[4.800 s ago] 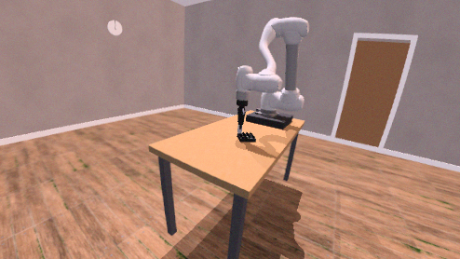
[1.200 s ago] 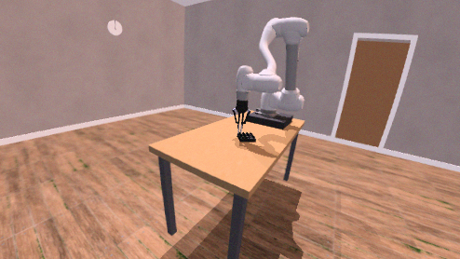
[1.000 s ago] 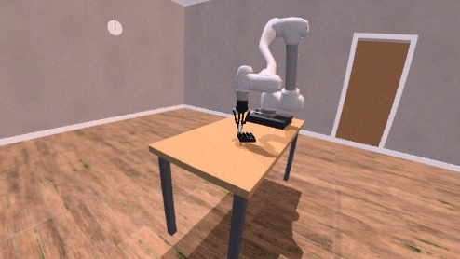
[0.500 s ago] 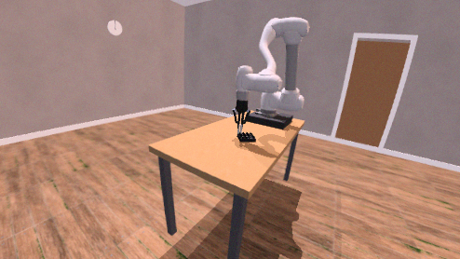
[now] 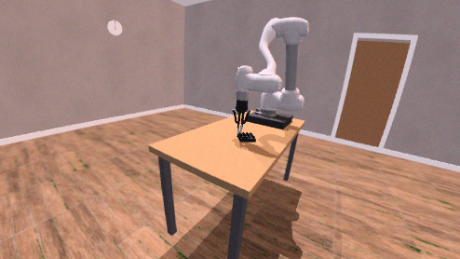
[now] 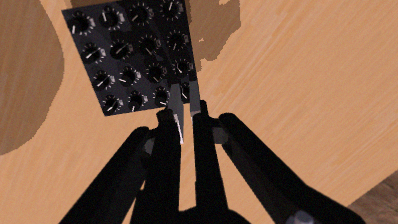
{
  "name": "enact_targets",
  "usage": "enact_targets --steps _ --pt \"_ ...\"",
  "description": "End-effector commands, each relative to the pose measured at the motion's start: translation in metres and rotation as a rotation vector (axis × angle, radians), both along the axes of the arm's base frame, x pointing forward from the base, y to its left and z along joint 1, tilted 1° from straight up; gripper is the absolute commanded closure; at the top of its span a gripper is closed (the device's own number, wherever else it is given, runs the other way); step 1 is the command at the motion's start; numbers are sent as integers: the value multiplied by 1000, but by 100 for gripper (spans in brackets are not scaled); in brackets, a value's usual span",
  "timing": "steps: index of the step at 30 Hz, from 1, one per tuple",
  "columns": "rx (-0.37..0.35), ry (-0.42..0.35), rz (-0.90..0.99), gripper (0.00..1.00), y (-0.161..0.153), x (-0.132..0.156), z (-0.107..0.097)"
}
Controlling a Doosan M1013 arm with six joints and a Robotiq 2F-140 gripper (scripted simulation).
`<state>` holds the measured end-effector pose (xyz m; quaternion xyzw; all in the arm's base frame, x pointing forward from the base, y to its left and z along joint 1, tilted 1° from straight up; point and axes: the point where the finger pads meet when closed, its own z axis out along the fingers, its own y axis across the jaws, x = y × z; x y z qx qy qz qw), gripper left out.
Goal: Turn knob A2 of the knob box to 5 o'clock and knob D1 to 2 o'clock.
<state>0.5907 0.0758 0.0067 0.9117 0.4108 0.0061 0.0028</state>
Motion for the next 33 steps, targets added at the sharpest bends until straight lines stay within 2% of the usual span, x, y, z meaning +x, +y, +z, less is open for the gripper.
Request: enact_targets --steps 1,3,4,25,33 --pt "0 0 0 95 0 0 0" --pt "0 0 0 95 0 0 0" --pt "0 0 0 88 0 0 0" --pt "0 0 0 88 0 0 0" --pt "0 0 0 88 0 0 8"
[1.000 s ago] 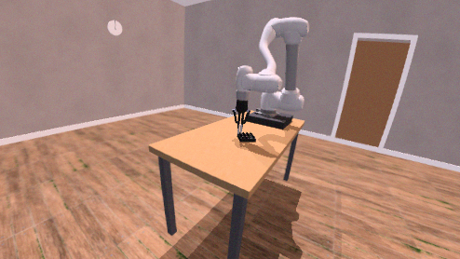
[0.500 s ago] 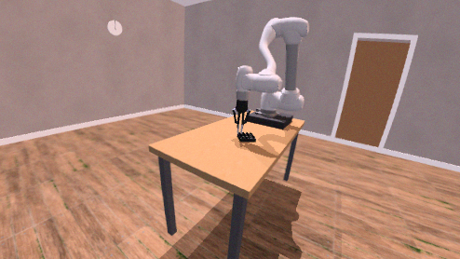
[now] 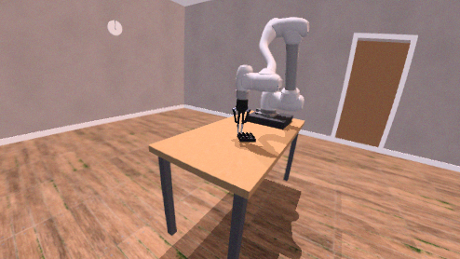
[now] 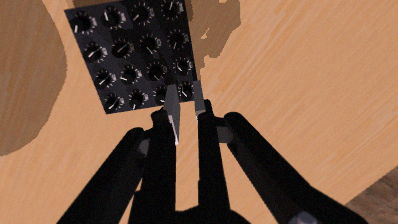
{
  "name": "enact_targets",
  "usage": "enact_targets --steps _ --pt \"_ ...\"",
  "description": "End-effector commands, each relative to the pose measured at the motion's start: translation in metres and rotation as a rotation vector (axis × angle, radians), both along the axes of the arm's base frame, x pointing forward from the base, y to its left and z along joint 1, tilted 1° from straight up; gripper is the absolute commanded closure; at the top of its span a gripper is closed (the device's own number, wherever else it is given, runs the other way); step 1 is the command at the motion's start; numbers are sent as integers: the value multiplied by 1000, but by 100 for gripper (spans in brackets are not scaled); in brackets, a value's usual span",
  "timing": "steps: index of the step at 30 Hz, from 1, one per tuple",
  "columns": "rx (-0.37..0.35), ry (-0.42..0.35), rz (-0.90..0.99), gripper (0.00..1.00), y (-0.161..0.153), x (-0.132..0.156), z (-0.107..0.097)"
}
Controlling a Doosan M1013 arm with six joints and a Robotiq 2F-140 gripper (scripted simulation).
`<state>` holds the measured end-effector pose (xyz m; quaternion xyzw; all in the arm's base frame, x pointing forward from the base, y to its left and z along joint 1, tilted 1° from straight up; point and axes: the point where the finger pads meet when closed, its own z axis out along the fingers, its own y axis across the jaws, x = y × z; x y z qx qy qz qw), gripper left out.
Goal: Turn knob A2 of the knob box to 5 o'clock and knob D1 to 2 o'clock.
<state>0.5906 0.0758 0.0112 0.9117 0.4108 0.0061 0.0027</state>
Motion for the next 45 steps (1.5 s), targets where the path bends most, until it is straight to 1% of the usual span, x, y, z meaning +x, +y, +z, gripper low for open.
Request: enact_targets --steps 1,8,12,27,28,33,36,40,45 --pt "0 0 0 88 0 0 6" --pt "0 0 0 88 0 0 25" --pt "0 0 0 88 0 0 32" --pt "0 0 0 88 0 0 34" --pt "0 0 0 0 0 0 34" --pt "0 0 0 0 0 0 35" --pt "0 0 0 0 0 -1 41" --pt "0 0 0 0 0 -1 57" --pt "0 0 0 0 0 -1 86"
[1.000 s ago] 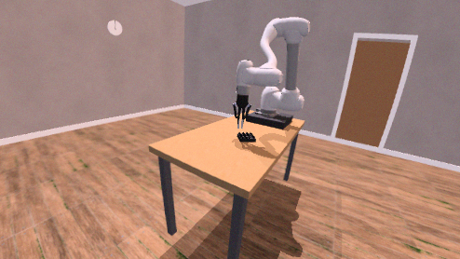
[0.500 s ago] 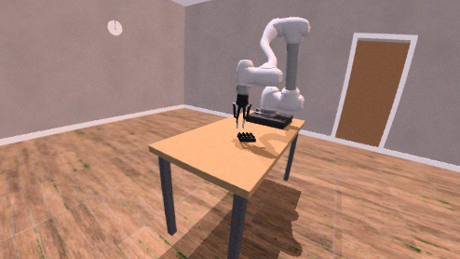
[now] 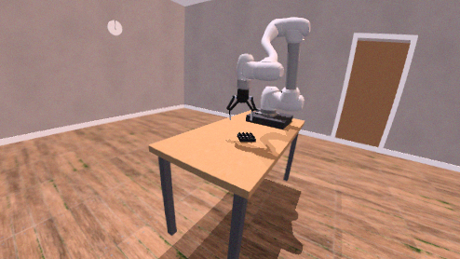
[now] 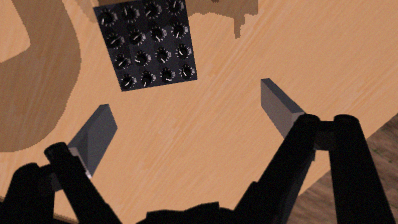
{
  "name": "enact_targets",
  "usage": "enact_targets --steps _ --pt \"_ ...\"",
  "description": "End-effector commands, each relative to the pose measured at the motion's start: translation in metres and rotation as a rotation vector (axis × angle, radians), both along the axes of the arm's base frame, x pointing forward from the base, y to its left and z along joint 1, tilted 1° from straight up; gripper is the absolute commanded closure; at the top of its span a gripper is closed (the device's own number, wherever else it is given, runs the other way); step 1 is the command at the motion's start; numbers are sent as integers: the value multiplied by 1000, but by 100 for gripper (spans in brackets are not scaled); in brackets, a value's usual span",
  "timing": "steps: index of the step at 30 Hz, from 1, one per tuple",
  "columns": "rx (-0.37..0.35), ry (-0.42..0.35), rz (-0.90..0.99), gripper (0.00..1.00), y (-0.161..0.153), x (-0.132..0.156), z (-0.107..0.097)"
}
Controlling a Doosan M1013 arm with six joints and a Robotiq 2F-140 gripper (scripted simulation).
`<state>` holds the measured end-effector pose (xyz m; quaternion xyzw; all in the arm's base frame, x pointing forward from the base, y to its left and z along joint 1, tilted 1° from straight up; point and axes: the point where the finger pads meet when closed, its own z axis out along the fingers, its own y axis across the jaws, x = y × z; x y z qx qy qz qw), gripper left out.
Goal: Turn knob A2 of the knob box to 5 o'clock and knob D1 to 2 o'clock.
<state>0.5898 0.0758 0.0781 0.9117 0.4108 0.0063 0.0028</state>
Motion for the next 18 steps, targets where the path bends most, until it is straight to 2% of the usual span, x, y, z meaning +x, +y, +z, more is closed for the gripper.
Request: enact_targets --steps 1,3,5,11,18 --pt "0 0 0 0 0 0 26" --pt "0 0 0 0 0 -1 38" --pt "0 0 0 0 0 -1 38" --pt "0 0 0 0 0 -1 62" --pt "0 0 0 0 0 -1 66"
